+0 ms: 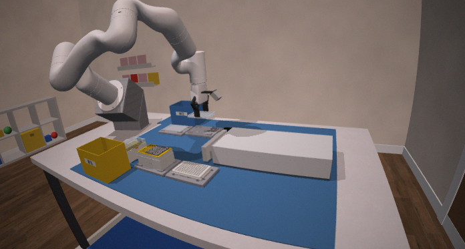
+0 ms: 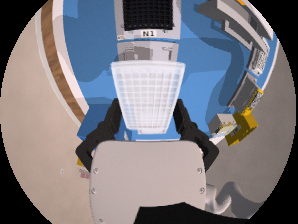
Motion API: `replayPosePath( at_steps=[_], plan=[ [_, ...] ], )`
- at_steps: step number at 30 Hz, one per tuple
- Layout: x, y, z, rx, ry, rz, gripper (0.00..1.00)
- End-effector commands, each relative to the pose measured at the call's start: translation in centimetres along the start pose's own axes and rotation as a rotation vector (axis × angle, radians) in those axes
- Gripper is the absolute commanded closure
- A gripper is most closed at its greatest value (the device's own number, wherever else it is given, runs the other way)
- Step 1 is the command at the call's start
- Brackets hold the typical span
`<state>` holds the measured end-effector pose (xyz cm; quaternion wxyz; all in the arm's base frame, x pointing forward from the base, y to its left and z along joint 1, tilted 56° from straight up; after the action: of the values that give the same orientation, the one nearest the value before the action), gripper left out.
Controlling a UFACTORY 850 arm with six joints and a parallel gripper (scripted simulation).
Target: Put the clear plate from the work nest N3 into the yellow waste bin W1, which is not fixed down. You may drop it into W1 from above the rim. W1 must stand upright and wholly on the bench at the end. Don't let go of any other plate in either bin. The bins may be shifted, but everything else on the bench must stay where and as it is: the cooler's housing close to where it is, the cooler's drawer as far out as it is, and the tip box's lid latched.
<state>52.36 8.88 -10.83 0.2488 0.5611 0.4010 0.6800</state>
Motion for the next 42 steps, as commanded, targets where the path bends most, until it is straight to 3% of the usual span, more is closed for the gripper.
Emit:
replayPosePath(
  at_steps=[1,30,42],
  plan=[
    [0.6,0.0,0.1,-0.001,0.001,0.000,1.00],
    [4.8,0.0,0.1,-0.001,0.001,0.001,1.00],
    [4.8,0.7,-0.4,-0.008,0.001,0.001,1.00]
  ],
)
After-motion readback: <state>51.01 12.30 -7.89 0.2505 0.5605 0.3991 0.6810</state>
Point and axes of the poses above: the point where the finger pads meet when closed, its own x axis back along the fingers, its own y axis across the jaws, z = x × y, the point moved 1 cm from there along x, back along the fingers, and after that the axes turned 12 degrees about x, right-handed, at the moved point
